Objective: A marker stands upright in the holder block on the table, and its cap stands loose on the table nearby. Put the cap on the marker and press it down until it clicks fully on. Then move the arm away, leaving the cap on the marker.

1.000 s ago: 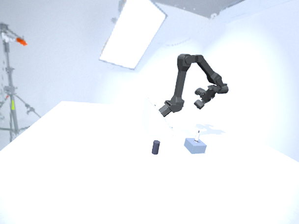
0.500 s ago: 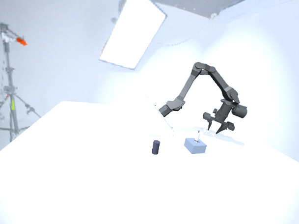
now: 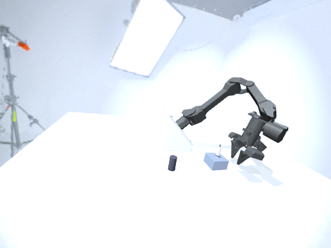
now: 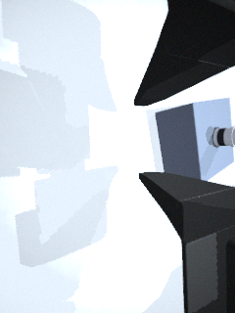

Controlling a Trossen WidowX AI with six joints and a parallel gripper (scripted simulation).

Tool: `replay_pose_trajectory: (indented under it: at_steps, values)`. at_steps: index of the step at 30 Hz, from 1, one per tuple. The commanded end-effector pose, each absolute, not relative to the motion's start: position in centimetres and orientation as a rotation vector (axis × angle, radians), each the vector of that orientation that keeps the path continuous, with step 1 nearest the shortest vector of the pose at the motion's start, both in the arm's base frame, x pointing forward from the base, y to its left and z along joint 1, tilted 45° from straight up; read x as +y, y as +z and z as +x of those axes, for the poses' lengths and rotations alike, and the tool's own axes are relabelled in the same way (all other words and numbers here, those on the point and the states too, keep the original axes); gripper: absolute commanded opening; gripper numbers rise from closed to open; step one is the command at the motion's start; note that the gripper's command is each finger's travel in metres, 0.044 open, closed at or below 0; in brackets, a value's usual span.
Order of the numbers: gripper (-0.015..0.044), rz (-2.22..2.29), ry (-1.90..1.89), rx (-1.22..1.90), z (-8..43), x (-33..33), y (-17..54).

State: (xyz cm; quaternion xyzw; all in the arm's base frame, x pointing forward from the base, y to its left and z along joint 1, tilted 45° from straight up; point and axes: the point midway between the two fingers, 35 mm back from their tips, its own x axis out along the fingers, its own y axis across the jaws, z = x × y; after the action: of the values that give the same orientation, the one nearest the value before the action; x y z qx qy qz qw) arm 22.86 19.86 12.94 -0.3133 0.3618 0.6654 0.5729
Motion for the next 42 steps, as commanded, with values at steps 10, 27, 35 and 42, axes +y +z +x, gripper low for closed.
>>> replay_pose_trajectory:
  at_steps: [10, 27, 35, 42]
  values:
    - [0.0243, 0.134, 0.883, 1.473, 30.6, 3.5, 4.2]
    - [0.0243, 0.760, 0.434, 1.663, 28.8, -7.3, -1.3]
    - [0.0243, 0.760, 0.436, 1.663, 28.4, -4.9, -3.8]
    - [0.0243, 0.761, 0.436, 1.663, 28.2, -3.9, -4.9]
